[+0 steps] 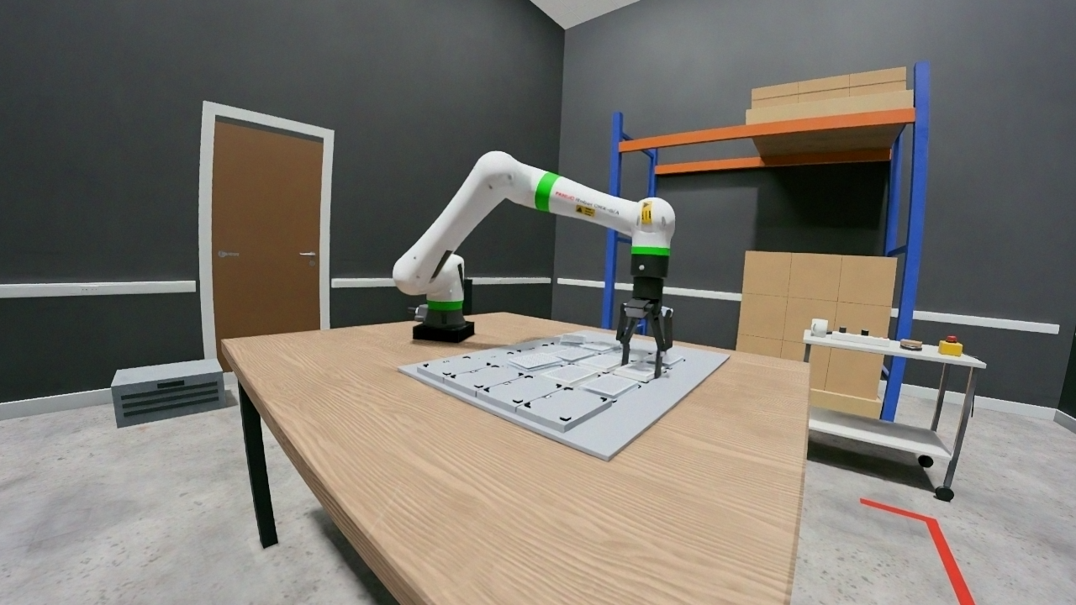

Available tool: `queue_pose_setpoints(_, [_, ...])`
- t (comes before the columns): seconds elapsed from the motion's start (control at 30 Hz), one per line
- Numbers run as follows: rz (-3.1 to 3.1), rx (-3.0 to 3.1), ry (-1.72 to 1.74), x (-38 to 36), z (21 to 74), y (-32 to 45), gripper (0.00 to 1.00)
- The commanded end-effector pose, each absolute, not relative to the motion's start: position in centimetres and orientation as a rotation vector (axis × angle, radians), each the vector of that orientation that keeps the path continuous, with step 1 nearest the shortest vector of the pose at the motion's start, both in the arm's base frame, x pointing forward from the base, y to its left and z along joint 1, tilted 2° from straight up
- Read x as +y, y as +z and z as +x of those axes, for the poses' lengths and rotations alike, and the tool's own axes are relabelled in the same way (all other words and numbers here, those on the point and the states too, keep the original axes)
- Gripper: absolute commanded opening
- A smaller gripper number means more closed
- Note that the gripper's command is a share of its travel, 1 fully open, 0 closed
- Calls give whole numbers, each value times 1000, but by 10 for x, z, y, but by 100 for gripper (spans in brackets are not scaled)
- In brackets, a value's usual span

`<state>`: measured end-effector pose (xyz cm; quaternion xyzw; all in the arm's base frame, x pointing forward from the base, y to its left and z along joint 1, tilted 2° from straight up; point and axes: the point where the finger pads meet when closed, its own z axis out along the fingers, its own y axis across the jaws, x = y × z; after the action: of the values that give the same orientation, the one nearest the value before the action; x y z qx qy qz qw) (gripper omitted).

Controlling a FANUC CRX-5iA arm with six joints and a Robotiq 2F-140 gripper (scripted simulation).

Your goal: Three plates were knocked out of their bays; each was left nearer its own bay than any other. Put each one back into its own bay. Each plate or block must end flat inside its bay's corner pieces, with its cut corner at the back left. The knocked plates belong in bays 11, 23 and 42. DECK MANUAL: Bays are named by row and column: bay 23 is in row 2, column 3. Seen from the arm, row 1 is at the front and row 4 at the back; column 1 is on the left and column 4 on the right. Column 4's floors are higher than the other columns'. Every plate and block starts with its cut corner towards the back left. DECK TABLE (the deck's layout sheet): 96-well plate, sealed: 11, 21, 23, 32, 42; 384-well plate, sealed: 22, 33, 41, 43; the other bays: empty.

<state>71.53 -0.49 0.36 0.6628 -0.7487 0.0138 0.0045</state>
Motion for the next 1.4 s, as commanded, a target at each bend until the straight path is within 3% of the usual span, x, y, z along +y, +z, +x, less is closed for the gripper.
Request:
queue_pose_setpoints(0.0, [2077,-2346,46,-5,716,5,10])
queue_pose_setpoints(1.23, [2077,-2346,46,-5,716,3,10])
queue_pose_setpoints(1.27, [2077,-2346,46,-5,716,3,70])
queue_pose_setpoints(1.37, [2077,-2346,46,-5,716,3,70])
